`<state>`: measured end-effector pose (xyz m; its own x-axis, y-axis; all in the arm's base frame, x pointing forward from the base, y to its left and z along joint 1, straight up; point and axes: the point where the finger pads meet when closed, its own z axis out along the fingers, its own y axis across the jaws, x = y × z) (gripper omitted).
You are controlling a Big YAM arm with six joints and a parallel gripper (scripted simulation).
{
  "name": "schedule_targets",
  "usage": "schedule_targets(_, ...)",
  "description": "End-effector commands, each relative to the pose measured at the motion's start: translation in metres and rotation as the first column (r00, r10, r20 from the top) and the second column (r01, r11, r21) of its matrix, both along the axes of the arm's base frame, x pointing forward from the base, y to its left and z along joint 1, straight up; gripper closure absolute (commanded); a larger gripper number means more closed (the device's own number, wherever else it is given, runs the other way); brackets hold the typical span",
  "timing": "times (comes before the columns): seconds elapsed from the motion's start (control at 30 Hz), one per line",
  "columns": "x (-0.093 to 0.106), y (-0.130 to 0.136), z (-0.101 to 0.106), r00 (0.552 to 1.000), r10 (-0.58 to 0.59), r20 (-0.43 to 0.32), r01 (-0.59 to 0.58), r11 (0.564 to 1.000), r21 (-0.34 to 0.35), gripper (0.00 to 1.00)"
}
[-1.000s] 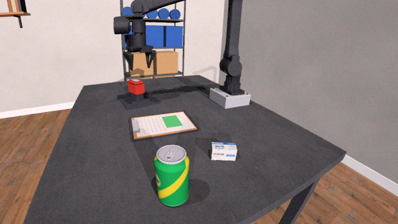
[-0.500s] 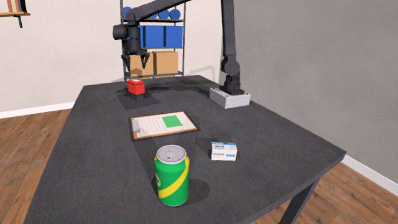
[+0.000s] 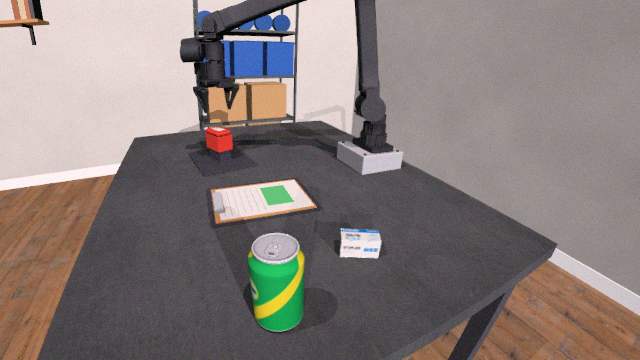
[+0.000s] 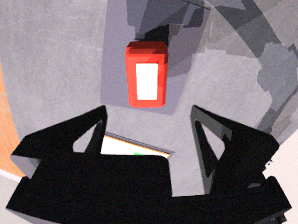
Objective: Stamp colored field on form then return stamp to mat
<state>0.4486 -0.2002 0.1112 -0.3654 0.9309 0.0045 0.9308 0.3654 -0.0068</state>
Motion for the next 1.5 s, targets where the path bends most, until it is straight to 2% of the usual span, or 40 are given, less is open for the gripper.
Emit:
schedule_targets(0.0, 0.025, -0.014, 0.015, 0.998, 0.001, 0.061, 0.0, 1.0, -0.023, 0.14)
schedule_targets(0.1, 0.004, -0.005, -0.011, 1.0, 0.0, 0.008, 0.0, 1.0, 0.001, 0.14)
schedule_targets(0.43, 0.004, -0.004, -0.05, 1.0, 0.0, 0.007, 0.0, 1.0, 0.001, 0.14)
schedule_targets(0.5, 0.004, -0.004, -0.05, 1.0, 0.0, 0.007, 0.0, 1.0, 0.001, 0.14)
schedule_targets(0.53, 0.013, -0.008, -0.038, 0.999, 0.001, 0.045, 0.0, 1.0, -0.016, 0.14)
schedule_targets(0.57, 0.004, -0.004, -0.056, 1.0, 0.0, 0.014, 0.0, 1.0, -0.002, 0.14)
schedule_targets(0.6, 0.004, -0.004, -0.064, 1.0, 0.0, 0.007, 0.0, 1.0, 0.001, 0.14)
schedule_targets(0.87, 0.003, -0.004, -0.096, 1.0, 0.0, 0.007, 0.0, 1.0, 0.002, 0.14)
schedule_targets(0.93, 0.011, -0.007, -0.091, 1.0, 0.001, 0.03, 0.0, 1.0, -0.009, 0.14)
schedule_targets(0.97, 0.009, -0.007, -0.081, 0.999, 0.001, 0.049, 0.0, 1.0, -0.017, 0.14)
schedule_targets(1.07, 0.009, -0.007, -0.082, 0.999, 0.001, 0.049, 0.0, 1.0, -0.018, 0.14)
schedule_targets(1.1, 0.024, -0.013, -0.073, 0.997, 0.002, 0.079, 0.001, 1.0, -0.031, 0.14)
schedule_targets(1.2, 0.02, -0.011, -0.081, 0.998, 0.001, 0.062, 0.0, 1.0, -0.023, 0.14)
schedule_targets(1.47, 0.02, -0.011, -0.082, 0.998, 0.001, 0.062, 0.0, 1.0, -0.023, 0.14)
